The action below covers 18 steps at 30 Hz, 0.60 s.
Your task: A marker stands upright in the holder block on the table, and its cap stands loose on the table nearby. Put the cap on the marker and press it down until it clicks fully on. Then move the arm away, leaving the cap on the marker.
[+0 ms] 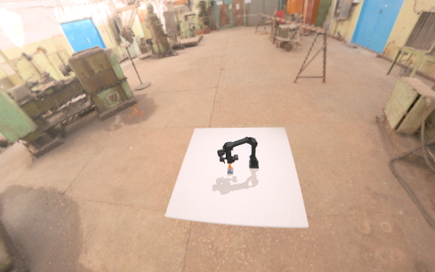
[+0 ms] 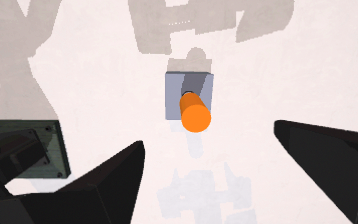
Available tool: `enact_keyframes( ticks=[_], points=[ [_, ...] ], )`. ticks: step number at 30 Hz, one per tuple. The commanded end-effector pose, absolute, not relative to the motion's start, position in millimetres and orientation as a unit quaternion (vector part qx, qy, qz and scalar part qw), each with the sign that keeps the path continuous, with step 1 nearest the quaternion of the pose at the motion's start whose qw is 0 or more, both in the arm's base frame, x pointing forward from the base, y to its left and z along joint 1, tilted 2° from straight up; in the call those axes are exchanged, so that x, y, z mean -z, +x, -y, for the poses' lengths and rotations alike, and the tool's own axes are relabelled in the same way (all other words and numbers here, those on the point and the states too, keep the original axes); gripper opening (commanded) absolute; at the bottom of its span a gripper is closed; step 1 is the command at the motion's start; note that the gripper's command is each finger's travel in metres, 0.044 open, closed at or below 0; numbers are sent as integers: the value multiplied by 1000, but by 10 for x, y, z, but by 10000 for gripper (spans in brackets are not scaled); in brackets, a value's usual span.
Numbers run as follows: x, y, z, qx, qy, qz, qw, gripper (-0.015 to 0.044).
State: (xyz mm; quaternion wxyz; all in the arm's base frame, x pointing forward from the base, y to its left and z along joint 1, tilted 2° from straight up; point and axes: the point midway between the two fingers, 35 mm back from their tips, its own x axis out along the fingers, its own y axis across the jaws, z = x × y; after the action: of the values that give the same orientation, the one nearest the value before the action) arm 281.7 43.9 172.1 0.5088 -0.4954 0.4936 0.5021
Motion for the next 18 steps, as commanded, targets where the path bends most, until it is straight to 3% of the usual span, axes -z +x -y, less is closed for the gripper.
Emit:
enact_keyframes(
  ticks=[1,9,16,18],
  points=[
    [-1789,2793,-432,-501,-490,-500,508,414],
    [-1753,2792,-427,-295,-281,-644,648,204],
    [-1719,2793,-436,-64,-48,-705,705,20],
    [-1709,2793,-439,4,20,-708,706,0]
  ],
)
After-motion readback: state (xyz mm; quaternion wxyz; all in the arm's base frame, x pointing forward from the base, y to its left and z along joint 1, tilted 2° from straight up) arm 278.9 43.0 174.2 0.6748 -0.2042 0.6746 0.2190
